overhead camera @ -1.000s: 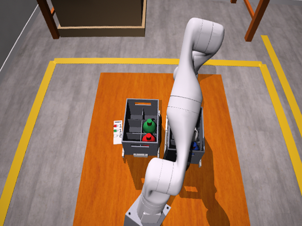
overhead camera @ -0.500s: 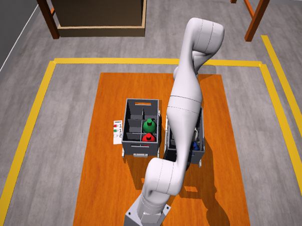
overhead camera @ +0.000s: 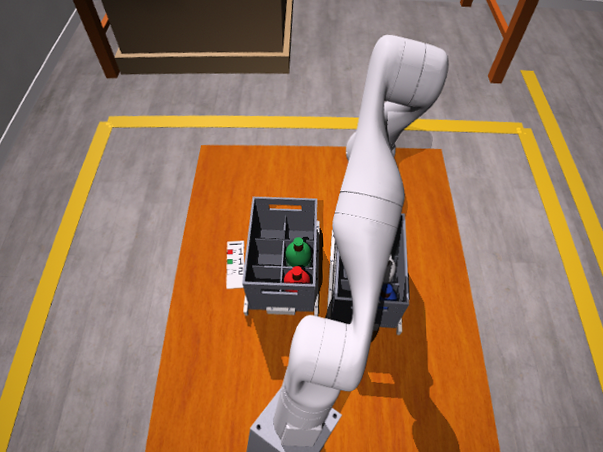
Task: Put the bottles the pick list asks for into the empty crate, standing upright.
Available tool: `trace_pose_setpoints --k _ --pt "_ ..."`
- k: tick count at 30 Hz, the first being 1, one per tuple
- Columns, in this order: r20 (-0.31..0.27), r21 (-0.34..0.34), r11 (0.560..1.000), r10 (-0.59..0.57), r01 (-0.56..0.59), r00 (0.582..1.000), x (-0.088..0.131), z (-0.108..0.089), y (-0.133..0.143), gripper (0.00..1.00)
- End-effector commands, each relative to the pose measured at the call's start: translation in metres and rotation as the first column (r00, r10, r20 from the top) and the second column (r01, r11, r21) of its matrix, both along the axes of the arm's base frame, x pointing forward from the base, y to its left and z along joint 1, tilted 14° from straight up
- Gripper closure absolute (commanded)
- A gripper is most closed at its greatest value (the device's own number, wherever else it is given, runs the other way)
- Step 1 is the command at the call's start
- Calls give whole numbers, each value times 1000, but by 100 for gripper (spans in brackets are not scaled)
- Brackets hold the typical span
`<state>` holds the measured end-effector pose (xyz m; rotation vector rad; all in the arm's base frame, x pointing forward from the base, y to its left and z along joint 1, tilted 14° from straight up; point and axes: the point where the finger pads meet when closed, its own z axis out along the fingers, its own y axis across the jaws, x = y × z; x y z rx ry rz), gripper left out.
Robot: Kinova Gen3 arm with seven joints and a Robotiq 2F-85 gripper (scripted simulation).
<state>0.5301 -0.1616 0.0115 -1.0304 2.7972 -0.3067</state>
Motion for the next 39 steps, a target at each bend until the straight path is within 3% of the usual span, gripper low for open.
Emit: trace_pose_setpoints --k 1,4,5,39 --pt "3 -1 1000 0 0 1000 0 6 1 67" --pt "3 -1 1000 0 0 1000 -1 11 1 67" --pt "3 -1 1000 0 0 1000 -2 13 2 90" --pt "3 -1 1000 0 0 1000 -12 61 9 90"
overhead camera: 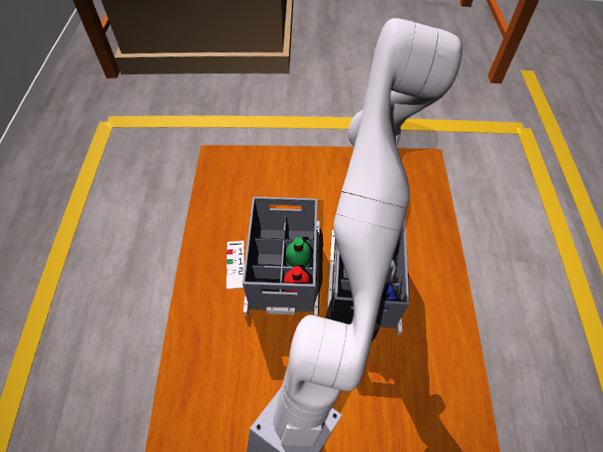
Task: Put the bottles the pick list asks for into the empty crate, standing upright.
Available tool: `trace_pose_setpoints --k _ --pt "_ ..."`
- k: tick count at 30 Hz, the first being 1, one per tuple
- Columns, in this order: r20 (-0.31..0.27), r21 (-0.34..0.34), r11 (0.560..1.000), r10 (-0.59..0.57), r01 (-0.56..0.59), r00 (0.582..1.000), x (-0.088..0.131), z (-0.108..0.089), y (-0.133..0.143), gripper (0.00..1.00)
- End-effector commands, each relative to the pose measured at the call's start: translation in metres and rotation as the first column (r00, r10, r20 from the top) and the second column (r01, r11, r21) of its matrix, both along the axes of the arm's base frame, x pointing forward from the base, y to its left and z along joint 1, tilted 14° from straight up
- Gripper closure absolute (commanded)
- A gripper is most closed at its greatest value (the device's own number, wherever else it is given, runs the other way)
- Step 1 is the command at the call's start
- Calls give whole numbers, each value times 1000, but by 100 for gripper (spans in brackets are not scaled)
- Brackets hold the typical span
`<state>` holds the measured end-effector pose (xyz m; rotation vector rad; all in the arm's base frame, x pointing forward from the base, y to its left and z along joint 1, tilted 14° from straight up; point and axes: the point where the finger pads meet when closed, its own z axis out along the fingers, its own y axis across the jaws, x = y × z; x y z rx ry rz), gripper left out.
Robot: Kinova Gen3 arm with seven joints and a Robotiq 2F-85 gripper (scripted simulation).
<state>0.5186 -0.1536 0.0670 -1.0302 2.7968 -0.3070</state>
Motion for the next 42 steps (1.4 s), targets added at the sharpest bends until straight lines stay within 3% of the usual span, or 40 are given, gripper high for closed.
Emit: trace_pose_setpoints --k 1,42 --pt "2 0 1000 0 0 1000 -1 7 1 90" --pt "2 0 1000 0 0 1000 -13 64 9 90"
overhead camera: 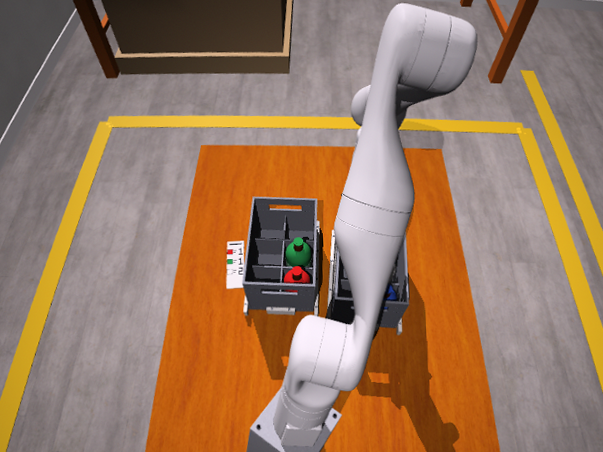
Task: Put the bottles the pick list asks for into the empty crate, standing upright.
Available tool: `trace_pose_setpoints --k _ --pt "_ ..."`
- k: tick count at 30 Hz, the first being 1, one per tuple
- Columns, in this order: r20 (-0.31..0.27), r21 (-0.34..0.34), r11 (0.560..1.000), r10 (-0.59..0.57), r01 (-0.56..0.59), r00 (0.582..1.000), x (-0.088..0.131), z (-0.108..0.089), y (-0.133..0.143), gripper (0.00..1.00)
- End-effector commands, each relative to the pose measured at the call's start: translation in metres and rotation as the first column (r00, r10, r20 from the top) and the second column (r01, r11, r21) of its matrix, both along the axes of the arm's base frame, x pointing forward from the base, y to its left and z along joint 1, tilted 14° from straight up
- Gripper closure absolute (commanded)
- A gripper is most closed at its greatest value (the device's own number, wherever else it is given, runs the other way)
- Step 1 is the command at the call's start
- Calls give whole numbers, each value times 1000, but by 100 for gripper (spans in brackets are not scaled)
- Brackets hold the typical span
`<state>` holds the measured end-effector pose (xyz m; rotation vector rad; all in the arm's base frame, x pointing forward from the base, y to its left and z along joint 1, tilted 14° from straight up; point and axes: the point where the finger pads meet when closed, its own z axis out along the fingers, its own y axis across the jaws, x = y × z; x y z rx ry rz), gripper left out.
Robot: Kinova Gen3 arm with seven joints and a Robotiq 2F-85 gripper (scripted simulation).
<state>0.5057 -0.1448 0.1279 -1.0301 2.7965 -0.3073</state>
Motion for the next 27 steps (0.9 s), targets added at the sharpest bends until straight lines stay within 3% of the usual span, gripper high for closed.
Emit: trace_pose_setpoints --k 1,27 --pt "2 0 1000 0 0 1000 0 4 1 90" --pt "2 0 1000 0 0 1000 -9 43 6 90"
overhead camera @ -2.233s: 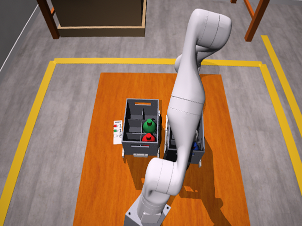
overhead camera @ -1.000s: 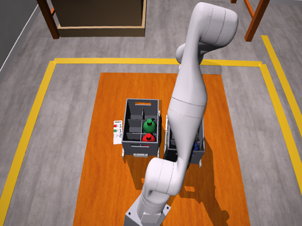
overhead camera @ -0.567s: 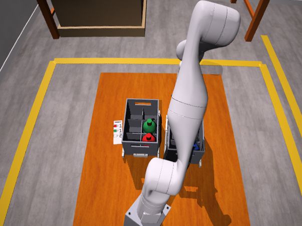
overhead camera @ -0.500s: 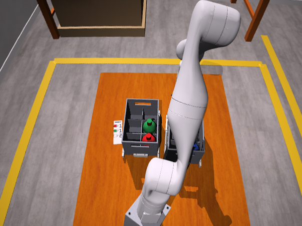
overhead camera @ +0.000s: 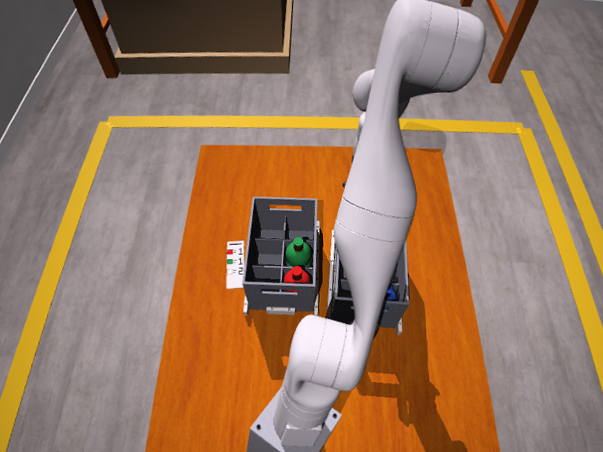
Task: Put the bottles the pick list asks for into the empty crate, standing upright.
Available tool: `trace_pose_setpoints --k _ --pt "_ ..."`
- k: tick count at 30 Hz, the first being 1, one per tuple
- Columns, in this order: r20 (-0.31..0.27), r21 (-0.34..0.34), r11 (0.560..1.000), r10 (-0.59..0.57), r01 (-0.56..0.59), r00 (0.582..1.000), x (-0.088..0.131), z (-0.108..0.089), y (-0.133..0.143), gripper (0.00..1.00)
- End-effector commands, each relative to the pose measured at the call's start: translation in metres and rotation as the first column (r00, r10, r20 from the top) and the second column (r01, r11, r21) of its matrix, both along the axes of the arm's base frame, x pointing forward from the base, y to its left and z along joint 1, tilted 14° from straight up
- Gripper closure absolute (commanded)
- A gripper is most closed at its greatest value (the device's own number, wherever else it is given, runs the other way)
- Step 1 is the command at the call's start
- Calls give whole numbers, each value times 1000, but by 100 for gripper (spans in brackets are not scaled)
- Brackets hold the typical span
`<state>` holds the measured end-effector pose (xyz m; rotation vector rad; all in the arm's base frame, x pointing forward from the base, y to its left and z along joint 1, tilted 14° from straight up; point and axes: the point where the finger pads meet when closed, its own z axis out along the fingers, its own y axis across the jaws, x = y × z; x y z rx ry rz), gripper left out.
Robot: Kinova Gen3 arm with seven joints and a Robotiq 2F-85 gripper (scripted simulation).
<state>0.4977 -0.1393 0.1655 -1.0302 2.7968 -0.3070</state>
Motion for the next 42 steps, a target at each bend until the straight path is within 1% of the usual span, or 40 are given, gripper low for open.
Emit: trace_pose_setpoints --k 1,10,18,39,42 --pt "2 0 1000 0 0 1000 -1 7 1 90" --pt "2 0 1000 0 0 1000 -3 18 3 90" --pt "2 0 1000 0 0 1000 -3 19 3 90" --pt "2 0 1000 0 0 1000 6 16 39 90" --pt "2 0 1000 0 0 1000 7 16 41 90"
